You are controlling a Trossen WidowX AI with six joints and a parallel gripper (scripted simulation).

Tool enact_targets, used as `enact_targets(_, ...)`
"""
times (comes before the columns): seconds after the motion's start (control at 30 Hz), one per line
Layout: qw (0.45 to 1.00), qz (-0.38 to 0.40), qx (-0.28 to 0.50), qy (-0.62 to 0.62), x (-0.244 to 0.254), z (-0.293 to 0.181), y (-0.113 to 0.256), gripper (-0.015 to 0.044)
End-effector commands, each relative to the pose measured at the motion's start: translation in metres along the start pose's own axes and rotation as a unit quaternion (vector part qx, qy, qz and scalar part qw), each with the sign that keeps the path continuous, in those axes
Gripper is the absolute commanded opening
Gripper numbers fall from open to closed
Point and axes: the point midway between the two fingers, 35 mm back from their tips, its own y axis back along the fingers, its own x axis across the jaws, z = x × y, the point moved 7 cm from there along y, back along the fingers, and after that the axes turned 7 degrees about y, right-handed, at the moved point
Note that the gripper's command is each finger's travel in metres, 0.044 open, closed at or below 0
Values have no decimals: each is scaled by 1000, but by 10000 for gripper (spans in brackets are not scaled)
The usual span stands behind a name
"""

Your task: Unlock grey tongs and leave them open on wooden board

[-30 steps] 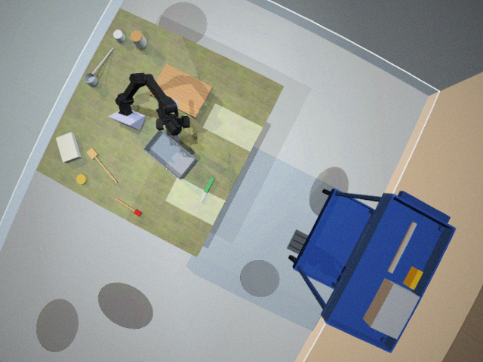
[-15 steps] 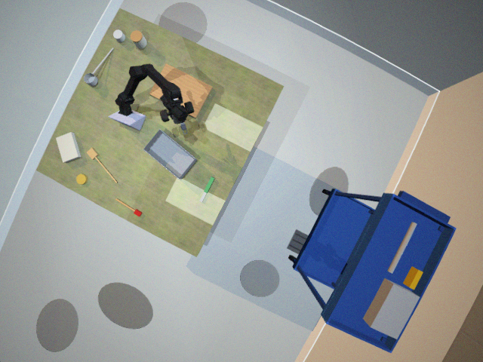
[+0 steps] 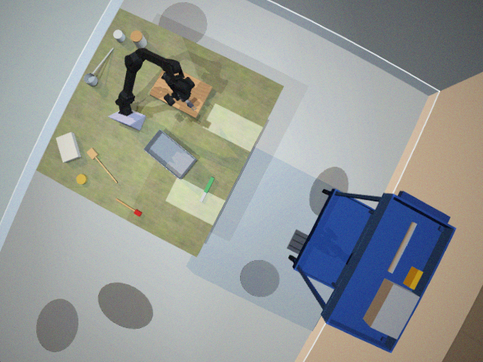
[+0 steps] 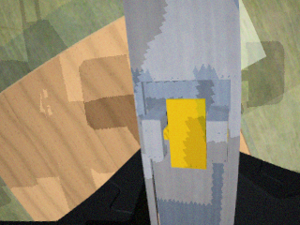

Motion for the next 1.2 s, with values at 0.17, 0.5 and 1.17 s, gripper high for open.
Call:
enact_targets(0.17,993,16,-5,117,41,-54,7,-150)
enact_targets(0.5,990,15,-9,138,47,-64,8,-150)
enact_targets(1.17,961,-56,-200,183,42,-94,10,-150)
